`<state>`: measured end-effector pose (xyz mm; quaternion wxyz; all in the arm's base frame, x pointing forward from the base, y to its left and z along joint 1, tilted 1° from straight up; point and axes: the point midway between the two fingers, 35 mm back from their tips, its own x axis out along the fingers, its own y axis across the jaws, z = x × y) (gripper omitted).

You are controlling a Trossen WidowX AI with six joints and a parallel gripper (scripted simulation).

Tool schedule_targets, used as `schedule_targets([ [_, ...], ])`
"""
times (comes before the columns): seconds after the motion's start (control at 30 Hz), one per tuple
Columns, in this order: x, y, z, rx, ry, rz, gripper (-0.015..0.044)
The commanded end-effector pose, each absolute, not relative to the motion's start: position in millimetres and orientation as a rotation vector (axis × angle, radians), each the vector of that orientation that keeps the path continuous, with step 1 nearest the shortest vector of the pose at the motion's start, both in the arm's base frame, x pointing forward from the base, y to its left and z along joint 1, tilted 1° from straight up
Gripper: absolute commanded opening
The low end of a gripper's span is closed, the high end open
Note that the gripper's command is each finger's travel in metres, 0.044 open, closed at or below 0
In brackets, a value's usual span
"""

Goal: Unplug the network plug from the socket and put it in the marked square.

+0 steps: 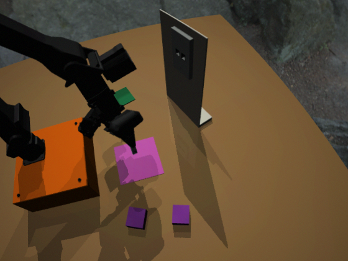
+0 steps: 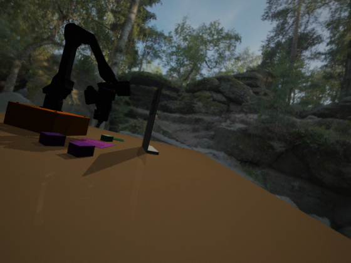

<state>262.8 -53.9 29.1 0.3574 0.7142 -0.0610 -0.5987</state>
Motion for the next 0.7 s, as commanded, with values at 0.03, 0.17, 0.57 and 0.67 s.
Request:
schedule_targets([
  [0.03,262,-55,29,1.832,-0.182,-1.552,0.0000],
  [0.17,263,-55,24,1.832,-0.182,-1.552,0.0000],
  [0.57,265,-56,8,1.831,-0.181,-1.551,0.0000],
  [0.67,265,-56,4,1.831,-0.181,-1.551,0.0000],
])
